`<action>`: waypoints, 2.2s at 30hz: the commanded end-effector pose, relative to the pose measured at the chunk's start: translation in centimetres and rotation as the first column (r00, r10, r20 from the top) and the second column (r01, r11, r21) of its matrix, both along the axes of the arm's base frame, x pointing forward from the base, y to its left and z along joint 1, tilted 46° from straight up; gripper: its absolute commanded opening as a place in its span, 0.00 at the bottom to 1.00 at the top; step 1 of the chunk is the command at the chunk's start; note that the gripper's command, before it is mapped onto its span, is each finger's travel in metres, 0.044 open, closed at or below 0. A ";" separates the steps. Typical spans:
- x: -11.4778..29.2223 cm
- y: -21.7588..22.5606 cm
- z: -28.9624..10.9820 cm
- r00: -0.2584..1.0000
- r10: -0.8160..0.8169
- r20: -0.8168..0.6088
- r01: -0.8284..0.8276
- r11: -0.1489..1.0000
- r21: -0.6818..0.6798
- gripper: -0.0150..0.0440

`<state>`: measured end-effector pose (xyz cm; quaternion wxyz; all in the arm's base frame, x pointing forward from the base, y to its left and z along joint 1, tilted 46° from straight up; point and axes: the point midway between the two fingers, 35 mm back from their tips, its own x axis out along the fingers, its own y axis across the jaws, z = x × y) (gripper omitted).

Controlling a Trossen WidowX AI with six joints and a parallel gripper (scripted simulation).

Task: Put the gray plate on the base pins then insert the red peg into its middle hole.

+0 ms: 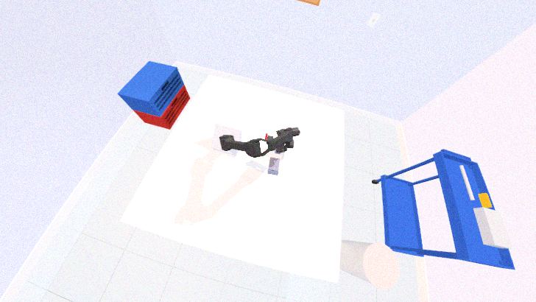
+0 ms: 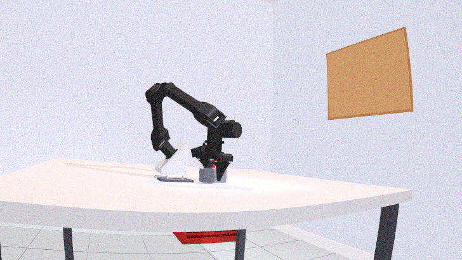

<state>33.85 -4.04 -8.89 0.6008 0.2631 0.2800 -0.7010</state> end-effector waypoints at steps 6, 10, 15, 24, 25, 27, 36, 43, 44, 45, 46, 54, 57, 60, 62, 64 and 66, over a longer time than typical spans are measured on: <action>-0.1 -0.1 -0.1 1.000 0.006 -0.008 -0.006 1.000 -0.005 0.56; -0.1 -0.1 -0.1 1.000 0.006 -0.008 -0.006 1.000 -0.005 0.41; -0.1 -0.1 -0.1 1.000 0.006 -0.008 -0.006 1.000 -0.005 0.35; 0.0 0.0 0.0 1.000 0.006 -0.008 -0.006 1.000 -0.004 0.25; 0.0 0.2 0.1 1.000 0.006 -0.008 -0.006 1.000 -0.004 0.25; 0.2 0.6 0.5 1.000 0.007 -0.007 -0.007 1.000 -0.003 0.25; 1.0 2.4 2.4 1.000 0.008 -0.007 -0.008 1.000 0.001 0.25; 1.4 3.9 3.9 1.000 0.008 -0.007 -0.008 1.000 0.003 0.25; 1.4 4.1 4.1 1.000 0.008 -0.007 -0.008 1.000 0.003 0.25; 1.5 4.3 4.3 1.000 0.008 -0.007 -0.008 1.000 0.003 0.25; 1.5 4.5 4.6 1.000 0.008 -0.007 -0.008 1.000 0.003 0.25; 1.7 6.2 6.5 1.000 0.008 -0.007 -0.008 1.000 0.003 0.25; 1.7 6.8 7.2 1.000 0.008 -0.007 -0.007 1.000 0.003 0.25; 1.7 7.4 7.9 1.000 0.007 -0.008 -0.007 1.000 0.002 0.25; 1.7 7.8 8.4 1.000 0.007 -0.008 -0.007 1.000 0.002 0.25; 1.7 8.2 8.9 1.000 0.007 -0.008 -0.007 1.000 0.001 0.25; 1.7 8.6 9.5 1.000 0.007 -0.008 -0.007 1.000 0.001 0.25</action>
